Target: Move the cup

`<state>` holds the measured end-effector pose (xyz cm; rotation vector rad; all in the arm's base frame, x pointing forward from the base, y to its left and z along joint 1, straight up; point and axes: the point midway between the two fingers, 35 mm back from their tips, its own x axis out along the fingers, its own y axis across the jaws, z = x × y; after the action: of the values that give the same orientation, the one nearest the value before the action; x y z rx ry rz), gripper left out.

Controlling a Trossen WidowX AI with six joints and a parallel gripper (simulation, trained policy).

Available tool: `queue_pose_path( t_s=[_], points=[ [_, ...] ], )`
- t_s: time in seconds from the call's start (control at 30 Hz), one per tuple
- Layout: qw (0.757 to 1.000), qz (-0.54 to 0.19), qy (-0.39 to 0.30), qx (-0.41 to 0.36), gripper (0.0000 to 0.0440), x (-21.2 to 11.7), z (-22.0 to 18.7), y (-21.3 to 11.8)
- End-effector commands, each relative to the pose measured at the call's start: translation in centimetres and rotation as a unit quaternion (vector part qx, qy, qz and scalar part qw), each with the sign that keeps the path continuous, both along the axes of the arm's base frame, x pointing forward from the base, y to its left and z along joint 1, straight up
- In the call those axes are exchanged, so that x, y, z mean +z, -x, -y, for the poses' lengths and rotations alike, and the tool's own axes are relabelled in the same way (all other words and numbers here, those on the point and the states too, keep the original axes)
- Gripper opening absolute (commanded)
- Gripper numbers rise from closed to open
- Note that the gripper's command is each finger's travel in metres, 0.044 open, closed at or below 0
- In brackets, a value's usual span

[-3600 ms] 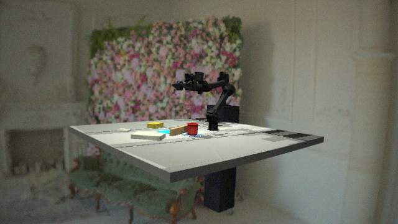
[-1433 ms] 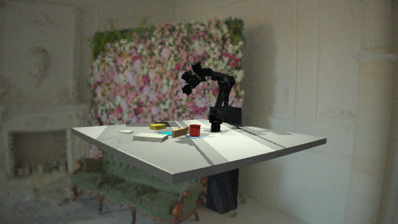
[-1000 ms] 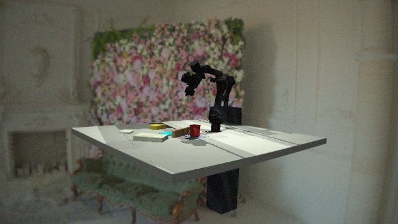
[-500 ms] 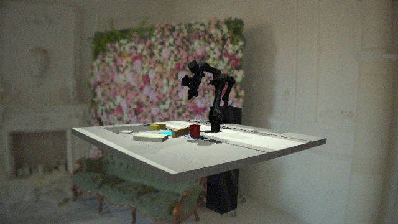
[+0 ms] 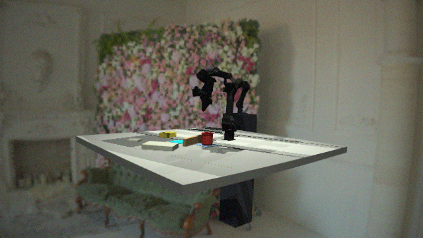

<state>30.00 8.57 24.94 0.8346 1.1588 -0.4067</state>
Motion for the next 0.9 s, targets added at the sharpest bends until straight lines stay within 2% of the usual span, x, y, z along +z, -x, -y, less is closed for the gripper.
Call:
queue_pose_path(
  t_s=[0.0,0.53,0.87],
  points=[
    [1.0,-0.025,0.008,-0.011,0.0136,-0.7,0.3,0.1],
    [0.988,-0.14,0.046,-0.037,0.014,-4.3,1.4,1.7],
    [0.979,-0.187,0.067,-0.055,0.015,-6.6,1.9,2.4]
  ],
)
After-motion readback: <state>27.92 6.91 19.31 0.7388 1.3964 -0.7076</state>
